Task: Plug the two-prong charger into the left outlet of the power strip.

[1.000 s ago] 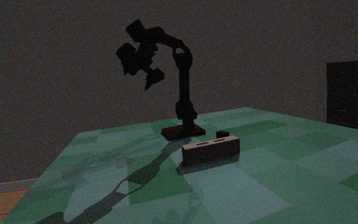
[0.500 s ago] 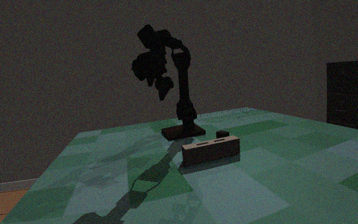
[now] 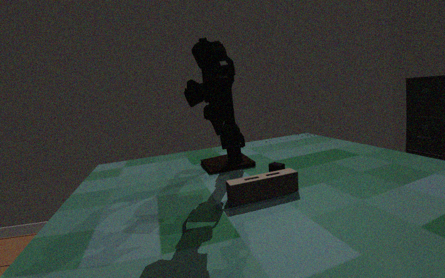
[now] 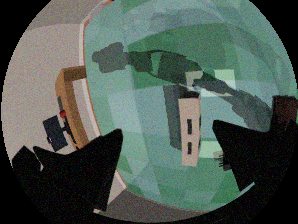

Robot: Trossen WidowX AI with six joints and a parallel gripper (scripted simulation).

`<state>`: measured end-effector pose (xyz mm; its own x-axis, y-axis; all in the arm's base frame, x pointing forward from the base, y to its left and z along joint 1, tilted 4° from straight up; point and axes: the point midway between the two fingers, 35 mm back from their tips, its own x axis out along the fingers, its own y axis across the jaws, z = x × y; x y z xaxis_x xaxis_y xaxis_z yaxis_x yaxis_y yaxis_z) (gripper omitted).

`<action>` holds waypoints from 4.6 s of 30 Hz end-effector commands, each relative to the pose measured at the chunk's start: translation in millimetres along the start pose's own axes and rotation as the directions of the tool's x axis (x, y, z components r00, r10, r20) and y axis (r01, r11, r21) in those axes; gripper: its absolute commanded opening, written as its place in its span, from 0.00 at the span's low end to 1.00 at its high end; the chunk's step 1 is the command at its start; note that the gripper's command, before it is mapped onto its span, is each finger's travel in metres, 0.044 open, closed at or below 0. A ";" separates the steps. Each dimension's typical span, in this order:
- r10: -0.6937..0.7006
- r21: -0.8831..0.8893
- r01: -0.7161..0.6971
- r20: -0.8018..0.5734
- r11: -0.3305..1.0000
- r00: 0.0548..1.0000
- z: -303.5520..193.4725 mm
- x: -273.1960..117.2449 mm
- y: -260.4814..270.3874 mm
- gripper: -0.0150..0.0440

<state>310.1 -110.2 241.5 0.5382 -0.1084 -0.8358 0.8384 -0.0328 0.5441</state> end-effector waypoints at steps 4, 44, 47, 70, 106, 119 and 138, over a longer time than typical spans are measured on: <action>-0.065 -0.185 0.056 -0.043 0.981 0.997 -27.3 14.3 -10.5 1.00; -0.406 -0.971 -0.013 -0.112 0.238 0.907 -163.2 47.4 -102.5 1.00; -0.429 -0.987 -0.040 -0.103 0.153 0.897 -170.3 47.7 -111.6 1.00; -0.543 -0.903 -0.243 -0.013 -0.354 0.839 -204.4 42.5 -172.9 1.00; -0.543 -0.903 -0.243 -0.013 -0.354 0.839 -207.3 84.3 -196.0 1.00; -0.542 -0.905 -0.244 -0.017 -0.350 0.840 -208.3 94.4 -202.0 0.96; -0.542 -0.904 -0.244 -0.017 -0.350 0.840 -208.3 92.8 -200.9 0.31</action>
<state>209.5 93.2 37.5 -0.0013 -0.0559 -0.9984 -0.3463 0.9367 -0.0520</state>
